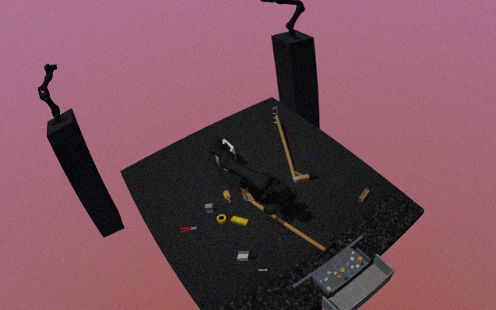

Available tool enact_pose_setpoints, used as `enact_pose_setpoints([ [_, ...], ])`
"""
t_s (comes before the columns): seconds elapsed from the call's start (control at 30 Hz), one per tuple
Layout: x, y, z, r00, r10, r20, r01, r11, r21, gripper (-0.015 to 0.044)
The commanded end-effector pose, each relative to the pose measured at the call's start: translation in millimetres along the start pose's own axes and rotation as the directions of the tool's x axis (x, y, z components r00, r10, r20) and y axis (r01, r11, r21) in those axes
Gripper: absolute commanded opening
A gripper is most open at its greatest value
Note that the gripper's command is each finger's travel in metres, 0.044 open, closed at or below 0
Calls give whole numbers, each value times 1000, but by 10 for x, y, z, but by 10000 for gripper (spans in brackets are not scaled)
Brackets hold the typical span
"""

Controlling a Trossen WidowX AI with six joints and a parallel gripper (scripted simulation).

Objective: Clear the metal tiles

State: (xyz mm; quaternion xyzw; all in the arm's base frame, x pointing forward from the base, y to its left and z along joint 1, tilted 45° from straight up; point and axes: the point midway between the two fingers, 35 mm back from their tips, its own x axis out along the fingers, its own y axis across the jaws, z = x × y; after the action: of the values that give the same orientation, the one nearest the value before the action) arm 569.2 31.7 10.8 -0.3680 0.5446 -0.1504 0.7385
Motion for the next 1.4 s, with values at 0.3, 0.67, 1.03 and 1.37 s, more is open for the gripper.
enact_pose_setpoints([
  [0.3,0,0,0,1000,0,0,0,1000,0,0],
  [0.67,-1,1,1,1000,0,0,0,1000,0,0],
  [1.03,-3,3,1,1000,0,1,0,1000,0,0],
  [1.37,-296,9,77,999,-17,51,17,1000,-11,184],
])
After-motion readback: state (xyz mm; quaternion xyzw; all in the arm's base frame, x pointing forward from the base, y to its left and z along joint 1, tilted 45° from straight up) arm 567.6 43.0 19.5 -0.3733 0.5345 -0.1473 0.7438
